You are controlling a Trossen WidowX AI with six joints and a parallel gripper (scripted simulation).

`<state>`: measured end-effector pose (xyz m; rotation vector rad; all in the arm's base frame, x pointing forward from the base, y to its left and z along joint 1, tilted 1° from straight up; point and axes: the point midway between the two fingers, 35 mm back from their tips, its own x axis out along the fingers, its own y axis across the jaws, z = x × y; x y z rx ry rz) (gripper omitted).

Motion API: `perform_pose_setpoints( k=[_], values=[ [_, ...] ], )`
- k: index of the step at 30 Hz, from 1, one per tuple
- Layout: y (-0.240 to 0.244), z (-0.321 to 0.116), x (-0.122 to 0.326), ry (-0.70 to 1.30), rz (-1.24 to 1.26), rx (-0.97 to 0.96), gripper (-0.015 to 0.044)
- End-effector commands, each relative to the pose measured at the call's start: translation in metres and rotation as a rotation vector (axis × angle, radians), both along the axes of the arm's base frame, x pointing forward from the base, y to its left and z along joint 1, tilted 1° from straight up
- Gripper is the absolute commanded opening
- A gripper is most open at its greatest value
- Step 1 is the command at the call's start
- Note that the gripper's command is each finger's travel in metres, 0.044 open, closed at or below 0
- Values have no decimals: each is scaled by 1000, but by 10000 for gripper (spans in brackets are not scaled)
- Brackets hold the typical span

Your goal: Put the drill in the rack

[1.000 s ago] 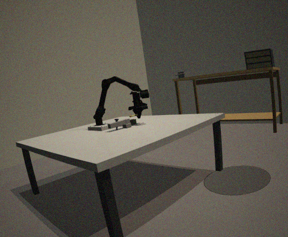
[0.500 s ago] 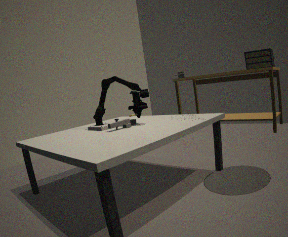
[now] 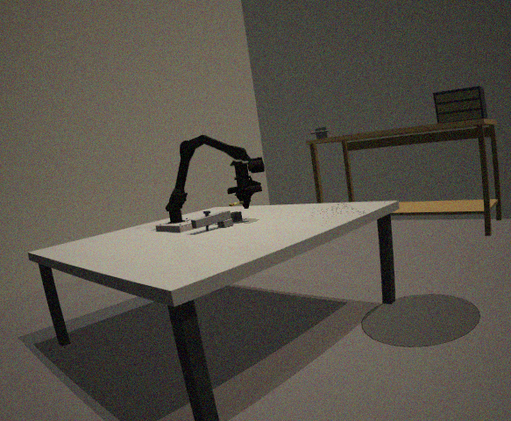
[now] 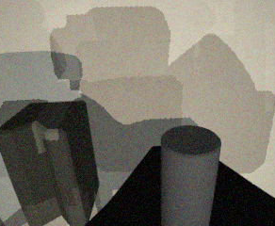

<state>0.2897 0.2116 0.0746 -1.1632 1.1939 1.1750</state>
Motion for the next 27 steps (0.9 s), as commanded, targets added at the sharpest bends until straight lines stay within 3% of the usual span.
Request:
perform_pose_setpoints(
  k=[1, 27],
  values=[
    [1, 3, 1, -3, 5, 4, 0],
    [2, 8, 2, -3, 5, 4, 0]
  ],
)
